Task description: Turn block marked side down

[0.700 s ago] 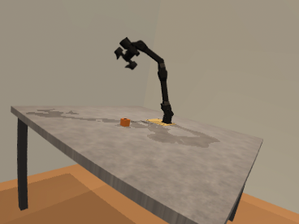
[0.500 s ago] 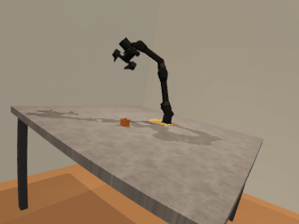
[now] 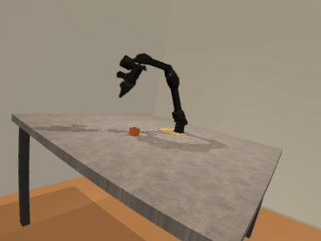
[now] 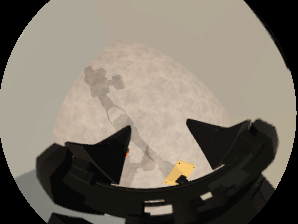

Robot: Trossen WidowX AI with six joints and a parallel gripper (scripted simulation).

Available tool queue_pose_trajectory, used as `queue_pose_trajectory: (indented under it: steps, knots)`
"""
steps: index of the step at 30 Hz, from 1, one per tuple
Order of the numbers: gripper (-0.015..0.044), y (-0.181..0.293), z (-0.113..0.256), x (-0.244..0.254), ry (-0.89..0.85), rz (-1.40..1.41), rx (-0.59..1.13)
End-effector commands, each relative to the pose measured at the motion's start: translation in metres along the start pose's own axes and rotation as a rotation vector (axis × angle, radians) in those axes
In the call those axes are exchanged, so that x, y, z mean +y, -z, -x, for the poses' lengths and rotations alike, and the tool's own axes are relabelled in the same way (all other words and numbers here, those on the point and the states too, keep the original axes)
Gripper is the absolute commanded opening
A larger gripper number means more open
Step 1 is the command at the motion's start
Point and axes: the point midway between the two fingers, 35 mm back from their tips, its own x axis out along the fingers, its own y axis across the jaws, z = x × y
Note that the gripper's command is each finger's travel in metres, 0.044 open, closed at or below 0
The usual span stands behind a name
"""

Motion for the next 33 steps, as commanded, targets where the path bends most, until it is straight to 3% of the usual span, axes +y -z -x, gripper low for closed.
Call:
queue_pose_trajectory:
  steps: [1,9,14,18,33]
  knots:
    - [0.044,0.037,-0.011,0.044,-0.102,0.284,0.113]
    - [0.044,0.13,-0.013,0.121,-0.373,0.874,0.297]
    - [0.044,0.124,-0.019,0.121,-0.379,0.886,0.3]
    - [0.044,0.137,-0.047,0.127,-0.379,0.886,0.3]
    - [0.044,0.147,-0.068,0.131,-0.379,0.886,0.3]
